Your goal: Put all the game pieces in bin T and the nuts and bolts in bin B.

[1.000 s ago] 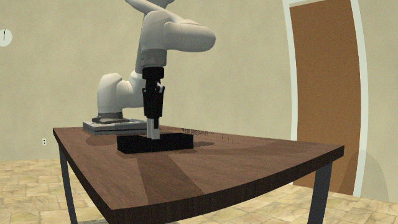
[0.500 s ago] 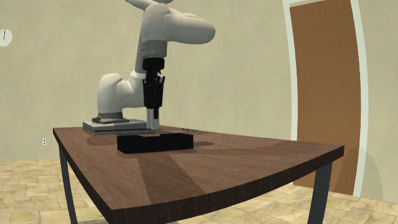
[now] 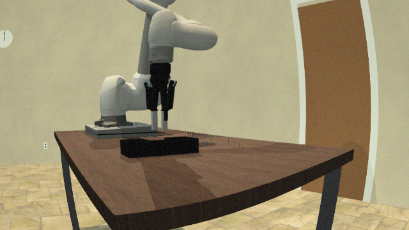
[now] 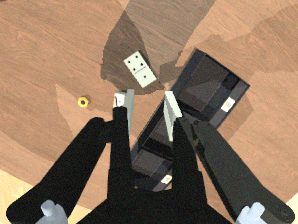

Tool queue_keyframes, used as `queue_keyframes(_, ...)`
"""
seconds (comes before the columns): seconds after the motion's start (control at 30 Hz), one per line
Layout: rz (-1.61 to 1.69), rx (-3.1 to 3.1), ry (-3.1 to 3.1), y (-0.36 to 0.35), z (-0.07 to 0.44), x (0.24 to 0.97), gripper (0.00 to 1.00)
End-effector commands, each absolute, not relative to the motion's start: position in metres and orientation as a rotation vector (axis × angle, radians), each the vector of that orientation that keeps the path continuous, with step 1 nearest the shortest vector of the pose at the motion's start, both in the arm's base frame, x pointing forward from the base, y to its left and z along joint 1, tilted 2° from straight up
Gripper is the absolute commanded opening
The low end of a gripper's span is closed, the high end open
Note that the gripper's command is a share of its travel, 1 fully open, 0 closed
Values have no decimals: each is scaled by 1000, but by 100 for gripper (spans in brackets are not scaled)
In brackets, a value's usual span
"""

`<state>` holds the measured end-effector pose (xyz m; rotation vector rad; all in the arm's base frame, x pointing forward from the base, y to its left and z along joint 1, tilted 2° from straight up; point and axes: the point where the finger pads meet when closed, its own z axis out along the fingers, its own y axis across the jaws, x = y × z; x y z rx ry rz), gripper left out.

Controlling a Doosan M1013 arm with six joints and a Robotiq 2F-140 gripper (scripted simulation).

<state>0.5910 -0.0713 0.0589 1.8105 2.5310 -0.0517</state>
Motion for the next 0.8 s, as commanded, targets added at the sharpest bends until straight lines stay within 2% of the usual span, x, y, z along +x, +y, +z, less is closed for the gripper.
queue_keyframes(0.0,-43,1608,2668,-53,59,570,25)
queue_keyframes(0.4,-51,947,2975,-53,59,570,25)
queue_keyframes(0.77,-50,931,2981,-53,59,570,25)
